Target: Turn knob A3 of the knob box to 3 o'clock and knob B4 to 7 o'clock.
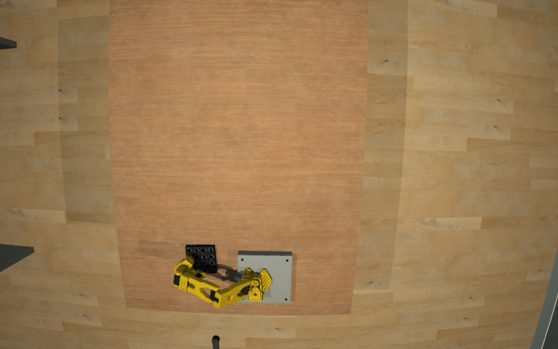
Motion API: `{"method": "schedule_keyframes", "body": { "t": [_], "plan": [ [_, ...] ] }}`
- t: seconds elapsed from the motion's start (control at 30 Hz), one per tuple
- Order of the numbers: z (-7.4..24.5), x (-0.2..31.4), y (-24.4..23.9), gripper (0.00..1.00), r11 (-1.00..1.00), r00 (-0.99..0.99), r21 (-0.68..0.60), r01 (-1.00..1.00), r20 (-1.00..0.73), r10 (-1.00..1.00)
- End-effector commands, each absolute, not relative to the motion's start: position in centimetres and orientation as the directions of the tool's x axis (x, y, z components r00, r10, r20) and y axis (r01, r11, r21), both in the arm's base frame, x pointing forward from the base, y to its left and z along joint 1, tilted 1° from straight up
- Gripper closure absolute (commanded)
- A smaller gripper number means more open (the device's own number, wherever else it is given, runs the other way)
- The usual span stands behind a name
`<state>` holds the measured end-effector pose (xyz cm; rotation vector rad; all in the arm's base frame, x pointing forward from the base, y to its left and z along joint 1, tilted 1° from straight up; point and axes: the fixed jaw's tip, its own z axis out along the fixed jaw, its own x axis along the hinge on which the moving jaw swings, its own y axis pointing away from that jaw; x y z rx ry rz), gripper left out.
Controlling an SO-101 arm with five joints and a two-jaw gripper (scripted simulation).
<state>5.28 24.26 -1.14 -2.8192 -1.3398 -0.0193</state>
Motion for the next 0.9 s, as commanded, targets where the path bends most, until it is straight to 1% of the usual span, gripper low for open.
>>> {"method": "schedule_keyframes", "body": {
  "t": [0.0, 0.2, 0.47, 0.87],
  "plan": [
    [-1.48, 5.32, 23.98, 0.96, -0.636, 0.636, -0.001, 0.771, 0.003, 0.771],
    [-1.48, 5.32, 23.98, 0.99, -0.636, 0.636, -0.001, 0.771, 0.003, 0.771],
    [-1.48, 5.32, 23.98, 0.99, -0.636, 0.636, -0.001, 0.771, 0.003, 0.771],
    [-1.47, 5.34, 23.82, 0.99, -0.783, 0.783, -0.002, 0.622, 0.002, 0.622]
  ]
}}
